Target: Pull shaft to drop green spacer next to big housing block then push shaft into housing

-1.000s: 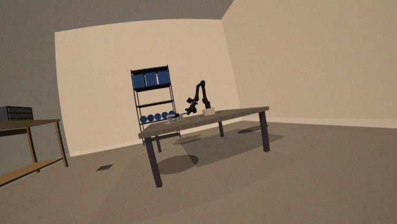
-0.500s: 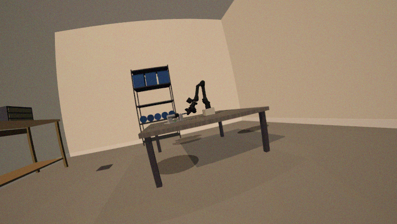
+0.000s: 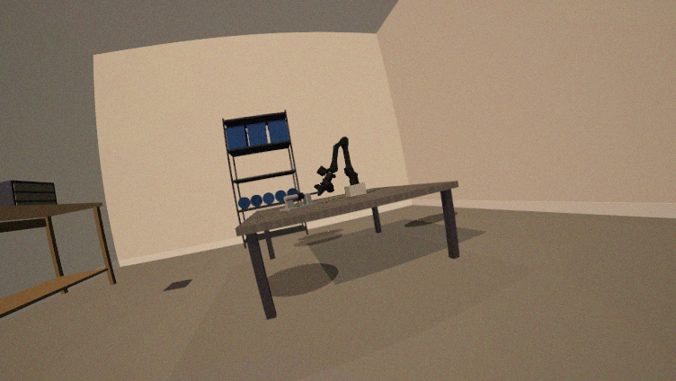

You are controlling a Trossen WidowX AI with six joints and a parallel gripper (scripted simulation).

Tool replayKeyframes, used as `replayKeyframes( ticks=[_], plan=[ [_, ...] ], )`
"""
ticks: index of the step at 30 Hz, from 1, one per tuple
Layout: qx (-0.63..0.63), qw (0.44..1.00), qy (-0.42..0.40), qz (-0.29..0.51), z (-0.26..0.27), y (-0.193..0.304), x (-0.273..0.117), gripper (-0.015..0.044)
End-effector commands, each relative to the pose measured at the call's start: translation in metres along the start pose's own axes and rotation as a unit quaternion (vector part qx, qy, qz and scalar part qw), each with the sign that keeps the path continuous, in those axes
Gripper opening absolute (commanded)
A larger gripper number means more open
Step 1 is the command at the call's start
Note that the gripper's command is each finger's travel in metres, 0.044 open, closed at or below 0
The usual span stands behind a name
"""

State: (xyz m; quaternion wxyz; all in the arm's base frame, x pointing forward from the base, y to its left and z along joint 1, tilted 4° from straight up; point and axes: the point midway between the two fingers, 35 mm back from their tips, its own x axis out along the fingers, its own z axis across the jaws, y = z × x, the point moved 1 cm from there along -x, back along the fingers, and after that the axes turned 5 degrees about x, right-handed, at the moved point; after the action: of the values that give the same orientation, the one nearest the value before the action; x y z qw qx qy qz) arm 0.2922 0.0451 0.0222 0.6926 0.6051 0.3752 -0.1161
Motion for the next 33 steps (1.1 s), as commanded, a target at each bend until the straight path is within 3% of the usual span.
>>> replayKeyframes(
  ticks=[1, 33],
  plan=[
    [0.002, 1.000, 0.000, 0.000, -0.0002, 0.0012, 0.0015, 0.0000],
    [0.002, 1.000, 0.000, 0.001, -0.0009, 0.0087, 0.0086, 0.0000]
  ],
)
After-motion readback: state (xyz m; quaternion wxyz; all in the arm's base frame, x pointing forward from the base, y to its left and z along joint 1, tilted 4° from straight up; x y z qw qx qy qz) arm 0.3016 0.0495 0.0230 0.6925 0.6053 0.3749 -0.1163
